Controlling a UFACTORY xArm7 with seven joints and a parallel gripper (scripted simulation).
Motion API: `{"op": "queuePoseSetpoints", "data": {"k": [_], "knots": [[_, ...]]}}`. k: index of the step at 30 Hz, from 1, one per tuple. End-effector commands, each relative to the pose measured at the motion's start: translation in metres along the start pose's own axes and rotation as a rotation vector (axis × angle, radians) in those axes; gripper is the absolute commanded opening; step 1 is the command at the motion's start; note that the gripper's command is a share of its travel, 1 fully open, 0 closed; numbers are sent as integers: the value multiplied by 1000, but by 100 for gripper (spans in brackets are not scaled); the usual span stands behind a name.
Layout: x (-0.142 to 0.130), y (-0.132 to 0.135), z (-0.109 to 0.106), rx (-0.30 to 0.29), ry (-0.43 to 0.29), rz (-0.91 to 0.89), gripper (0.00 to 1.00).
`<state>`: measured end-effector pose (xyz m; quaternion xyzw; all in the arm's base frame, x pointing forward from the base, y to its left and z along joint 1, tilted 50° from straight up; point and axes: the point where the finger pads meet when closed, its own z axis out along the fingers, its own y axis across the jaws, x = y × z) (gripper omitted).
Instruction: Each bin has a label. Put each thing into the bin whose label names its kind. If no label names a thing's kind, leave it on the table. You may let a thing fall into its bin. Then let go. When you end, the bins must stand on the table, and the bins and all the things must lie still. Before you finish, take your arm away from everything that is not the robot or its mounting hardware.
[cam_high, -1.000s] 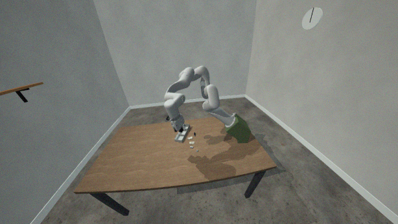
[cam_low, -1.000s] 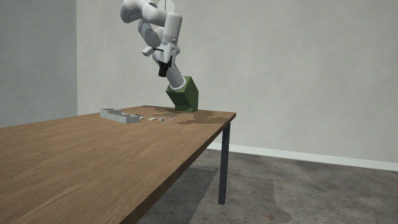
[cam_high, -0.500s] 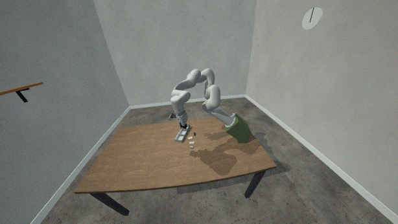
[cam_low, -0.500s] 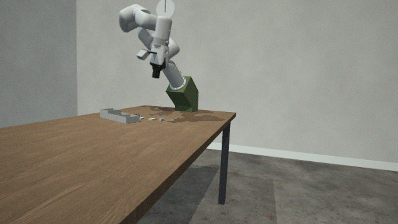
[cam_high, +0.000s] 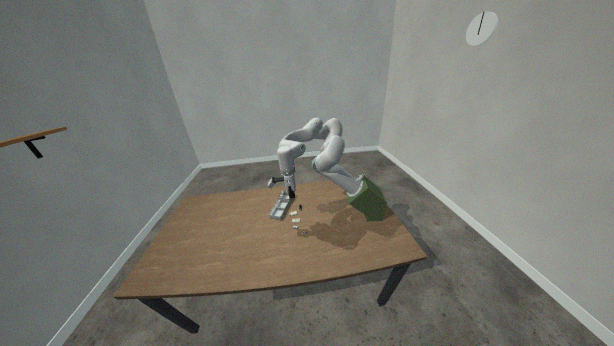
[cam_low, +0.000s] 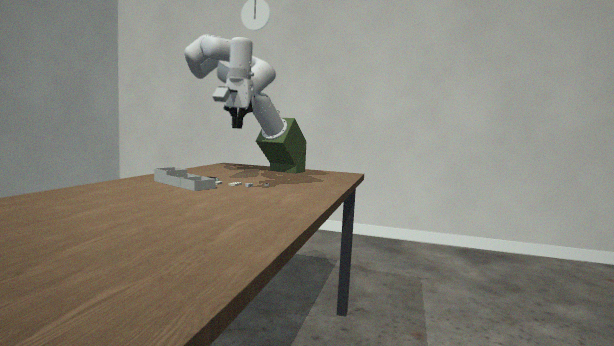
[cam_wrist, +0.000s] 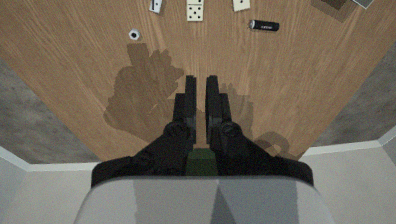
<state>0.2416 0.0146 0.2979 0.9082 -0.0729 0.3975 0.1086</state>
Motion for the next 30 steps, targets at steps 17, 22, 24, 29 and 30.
{"op": "queuePoseSetpoints", "data": {"k": [17, 22, 24, 29, 30], "knots": [[6, 33, 21, 50, 23, 130, 7], [16, 68, 42, 50, 18, 309, 7], [20, 82, 50, 52, 18, 332, 7], [26, 103, 63, 52, 18, 332, 7], [28, 110, 67, 52, 18, 332, 7]]}}
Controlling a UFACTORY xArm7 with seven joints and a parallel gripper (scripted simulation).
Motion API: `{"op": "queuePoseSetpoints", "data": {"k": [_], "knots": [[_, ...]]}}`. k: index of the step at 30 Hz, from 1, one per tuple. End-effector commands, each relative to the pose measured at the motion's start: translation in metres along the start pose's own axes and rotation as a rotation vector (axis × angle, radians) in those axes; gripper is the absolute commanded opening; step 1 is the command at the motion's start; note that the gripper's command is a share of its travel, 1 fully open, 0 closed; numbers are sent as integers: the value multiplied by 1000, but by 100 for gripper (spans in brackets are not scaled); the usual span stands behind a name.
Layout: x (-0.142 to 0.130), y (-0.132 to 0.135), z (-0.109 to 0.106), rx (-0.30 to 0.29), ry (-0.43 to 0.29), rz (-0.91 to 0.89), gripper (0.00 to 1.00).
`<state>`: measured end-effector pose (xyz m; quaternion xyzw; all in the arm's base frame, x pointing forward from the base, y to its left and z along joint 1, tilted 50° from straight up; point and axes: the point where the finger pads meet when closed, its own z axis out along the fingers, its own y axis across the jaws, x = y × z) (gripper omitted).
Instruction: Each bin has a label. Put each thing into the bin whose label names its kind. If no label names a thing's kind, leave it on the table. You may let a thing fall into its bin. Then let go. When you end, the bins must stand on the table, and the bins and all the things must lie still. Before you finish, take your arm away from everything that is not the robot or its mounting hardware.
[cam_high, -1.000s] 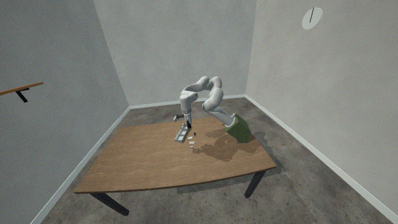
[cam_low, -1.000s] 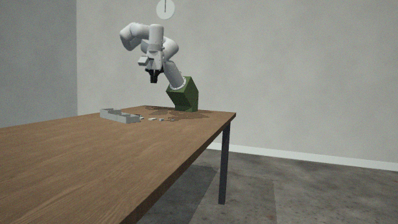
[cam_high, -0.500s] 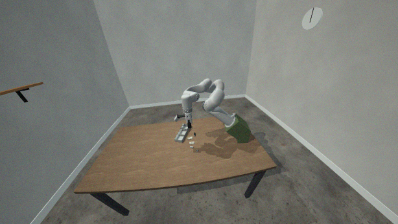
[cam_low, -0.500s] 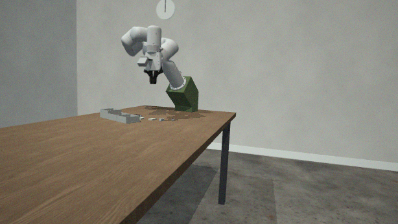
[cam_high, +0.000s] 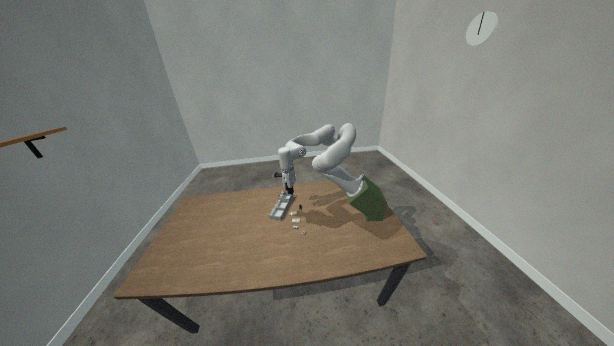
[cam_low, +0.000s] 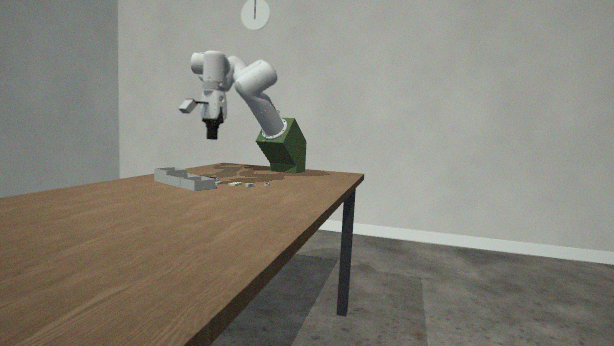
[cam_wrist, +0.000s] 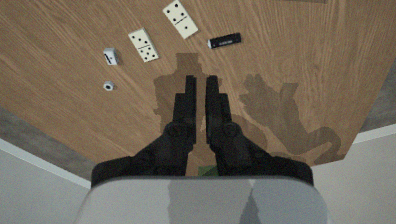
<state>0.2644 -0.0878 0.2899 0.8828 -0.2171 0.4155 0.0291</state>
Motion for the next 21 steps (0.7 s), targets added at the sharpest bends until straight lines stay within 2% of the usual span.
{"op": "queuePoseSetpoints", "data": {"k": [1, 13, 15, 19, 21], "knots": [[23, 18, 23, 25, 4, -2, 7], [73, 89, 72, 25, 4, -3, 7], [73, 89, 72, 25, 4, -3, 7], [90, 113, 88, 25, 4, -3, 7], [90, 114, 88, 25, 4, -3, 7]]}}
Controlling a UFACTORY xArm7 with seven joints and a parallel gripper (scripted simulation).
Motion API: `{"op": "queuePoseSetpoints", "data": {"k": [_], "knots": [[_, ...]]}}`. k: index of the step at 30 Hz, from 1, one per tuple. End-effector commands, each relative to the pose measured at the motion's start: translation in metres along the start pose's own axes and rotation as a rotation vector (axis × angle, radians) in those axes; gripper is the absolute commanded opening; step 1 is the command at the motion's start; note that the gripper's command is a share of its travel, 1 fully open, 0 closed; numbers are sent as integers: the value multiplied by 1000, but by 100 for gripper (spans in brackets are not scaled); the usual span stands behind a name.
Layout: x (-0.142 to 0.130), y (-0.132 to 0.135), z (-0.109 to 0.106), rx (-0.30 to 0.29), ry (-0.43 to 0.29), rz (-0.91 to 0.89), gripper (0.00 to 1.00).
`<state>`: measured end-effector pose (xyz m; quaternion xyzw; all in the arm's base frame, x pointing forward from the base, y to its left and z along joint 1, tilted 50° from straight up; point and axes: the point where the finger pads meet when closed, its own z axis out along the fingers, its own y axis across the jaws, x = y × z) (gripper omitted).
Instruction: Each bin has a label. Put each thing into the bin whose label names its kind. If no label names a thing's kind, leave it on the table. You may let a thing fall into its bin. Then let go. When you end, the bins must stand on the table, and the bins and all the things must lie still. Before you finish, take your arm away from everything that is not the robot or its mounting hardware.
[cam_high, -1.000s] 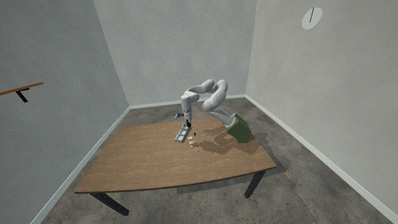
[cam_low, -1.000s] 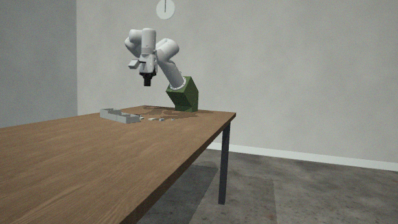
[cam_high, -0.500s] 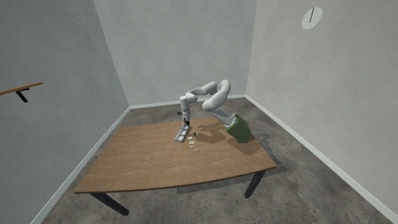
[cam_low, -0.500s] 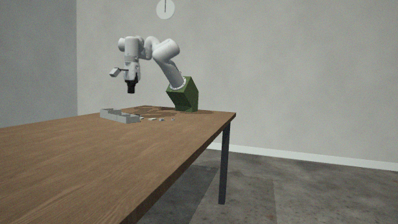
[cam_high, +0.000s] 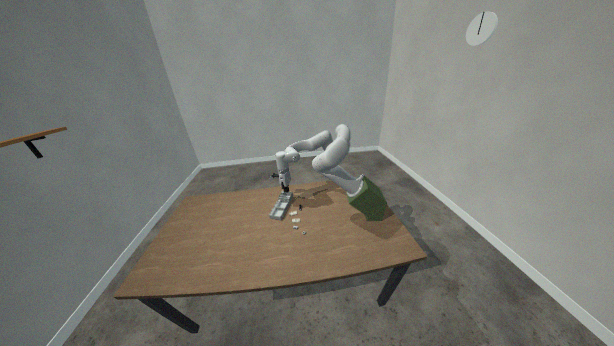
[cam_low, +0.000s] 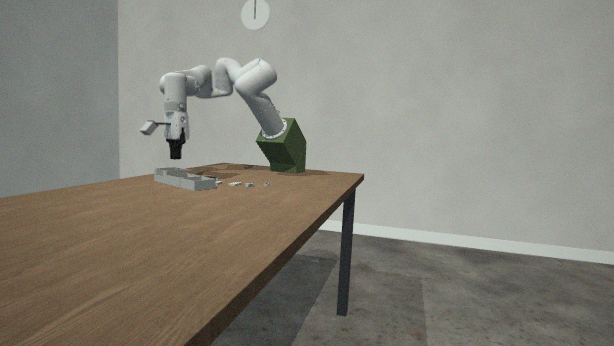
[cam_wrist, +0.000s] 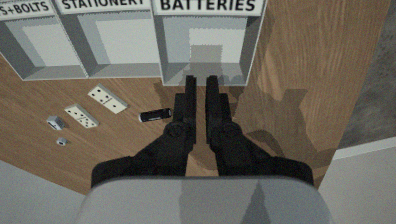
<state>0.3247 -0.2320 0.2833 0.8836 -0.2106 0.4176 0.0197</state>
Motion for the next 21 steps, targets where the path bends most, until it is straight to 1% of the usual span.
{"op": "queuePoseSetpoints", "data": {"k": [1, 4, 9, 11, 21], "knots": [[10, 8, 7, 2, 5, 1, 7], [10, 8, 7, 2, 5, 1, 7], [10, 8, 20, 2, 5, 1, 7], [10, 8, 20, 2, 5, 1, 7], [10, 8, 47, 2, 5, 1, 7]]}}
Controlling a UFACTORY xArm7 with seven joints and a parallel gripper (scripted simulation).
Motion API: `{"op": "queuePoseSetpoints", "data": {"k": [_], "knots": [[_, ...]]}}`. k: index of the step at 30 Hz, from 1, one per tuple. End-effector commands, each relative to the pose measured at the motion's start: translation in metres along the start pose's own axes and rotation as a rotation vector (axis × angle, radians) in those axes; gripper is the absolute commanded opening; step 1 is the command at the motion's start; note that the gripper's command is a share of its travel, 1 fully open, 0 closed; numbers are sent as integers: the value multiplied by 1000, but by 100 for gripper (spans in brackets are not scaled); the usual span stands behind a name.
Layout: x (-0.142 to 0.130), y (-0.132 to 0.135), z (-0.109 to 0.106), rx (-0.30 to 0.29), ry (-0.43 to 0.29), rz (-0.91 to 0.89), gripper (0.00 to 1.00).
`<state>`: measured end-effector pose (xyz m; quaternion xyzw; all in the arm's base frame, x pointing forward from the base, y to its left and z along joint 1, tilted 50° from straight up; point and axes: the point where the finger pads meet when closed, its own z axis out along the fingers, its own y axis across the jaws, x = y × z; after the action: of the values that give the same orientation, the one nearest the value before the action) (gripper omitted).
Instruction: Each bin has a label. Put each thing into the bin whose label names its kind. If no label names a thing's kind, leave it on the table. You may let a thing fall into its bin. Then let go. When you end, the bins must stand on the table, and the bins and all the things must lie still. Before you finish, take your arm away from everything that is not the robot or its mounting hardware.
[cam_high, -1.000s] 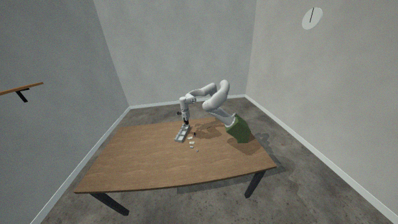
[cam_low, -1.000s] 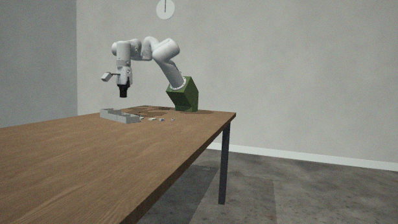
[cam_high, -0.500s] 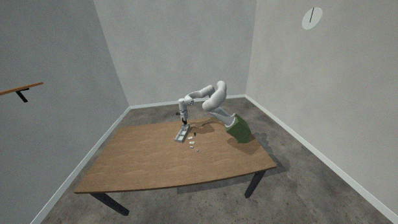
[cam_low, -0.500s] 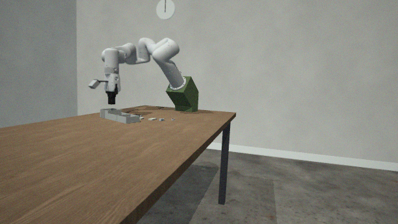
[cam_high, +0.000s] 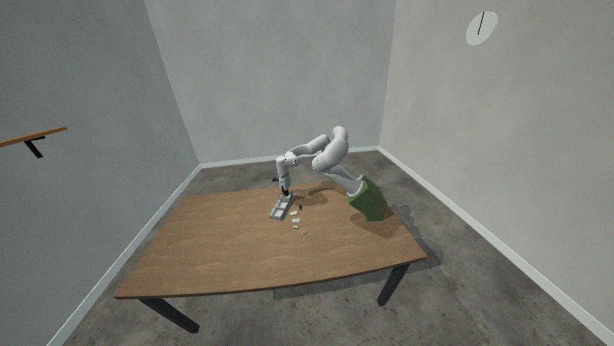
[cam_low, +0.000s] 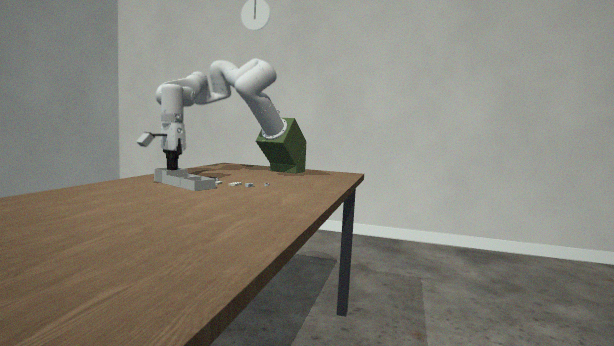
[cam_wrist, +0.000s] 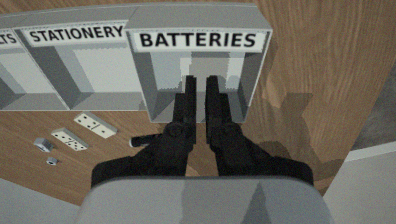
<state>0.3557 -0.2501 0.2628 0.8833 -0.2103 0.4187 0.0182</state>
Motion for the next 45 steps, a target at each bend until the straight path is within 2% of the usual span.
{"op": "queuePoseSetpoints", "data": {"k": [1, 10, 45], "knots": [[1, 0, 10, -1, 3, 0, 7], [1, 0, 26, -1, 3, 0, 7], [1, 0, 26, -1, 3, 0, 7]]}}
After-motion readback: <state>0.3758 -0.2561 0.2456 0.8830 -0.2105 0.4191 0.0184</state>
